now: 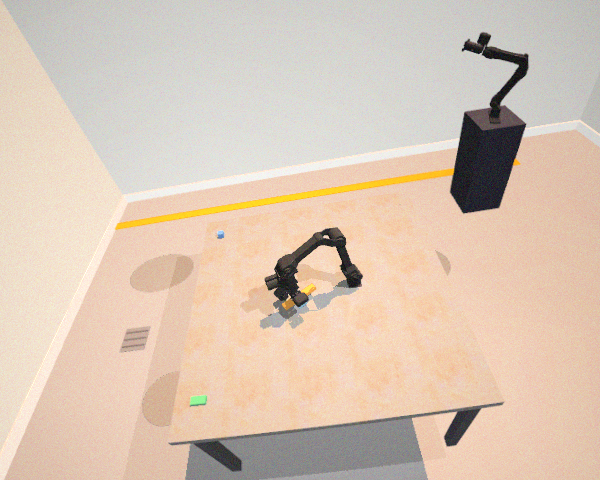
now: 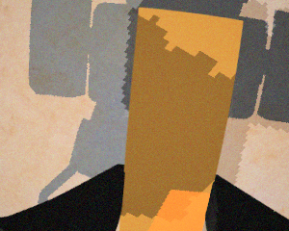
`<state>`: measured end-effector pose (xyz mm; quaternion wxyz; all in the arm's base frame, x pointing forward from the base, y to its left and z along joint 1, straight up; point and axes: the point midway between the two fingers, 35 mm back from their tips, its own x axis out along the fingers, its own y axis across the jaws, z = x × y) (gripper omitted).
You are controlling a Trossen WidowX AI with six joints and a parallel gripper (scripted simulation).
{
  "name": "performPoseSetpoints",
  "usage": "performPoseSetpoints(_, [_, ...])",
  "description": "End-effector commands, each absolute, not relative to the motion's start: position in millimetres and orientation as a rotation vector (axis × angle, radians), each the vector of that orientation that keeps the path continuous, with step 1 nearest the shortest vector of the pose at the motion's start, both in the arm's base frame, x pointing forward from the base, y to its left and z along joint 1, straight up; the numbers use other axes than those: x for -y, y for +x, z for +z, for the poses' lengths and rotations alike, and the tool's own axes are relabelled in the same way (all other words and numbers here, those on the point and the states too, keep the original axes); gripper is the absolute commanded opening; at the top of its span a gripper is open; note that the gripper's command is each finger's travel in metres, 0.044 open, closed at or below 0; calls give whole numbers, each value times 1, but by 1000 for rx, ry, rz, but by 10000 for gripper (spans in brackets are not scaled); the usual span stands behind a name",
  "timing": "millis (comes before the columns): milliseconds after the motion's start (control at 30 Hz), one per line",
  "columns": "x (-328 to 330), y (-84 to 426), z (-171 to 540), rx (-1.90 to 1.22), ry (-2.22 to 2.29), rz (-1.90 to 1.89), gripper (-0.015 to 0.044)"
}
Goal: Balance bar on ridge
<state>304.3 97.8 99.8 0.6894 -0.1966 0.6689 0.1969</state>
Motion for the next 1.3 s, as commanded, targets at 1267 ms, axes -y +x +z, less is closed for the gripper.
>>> performPoseSetpoints(1267, [-98, 304, 100, -1496, -440, 440, 131])
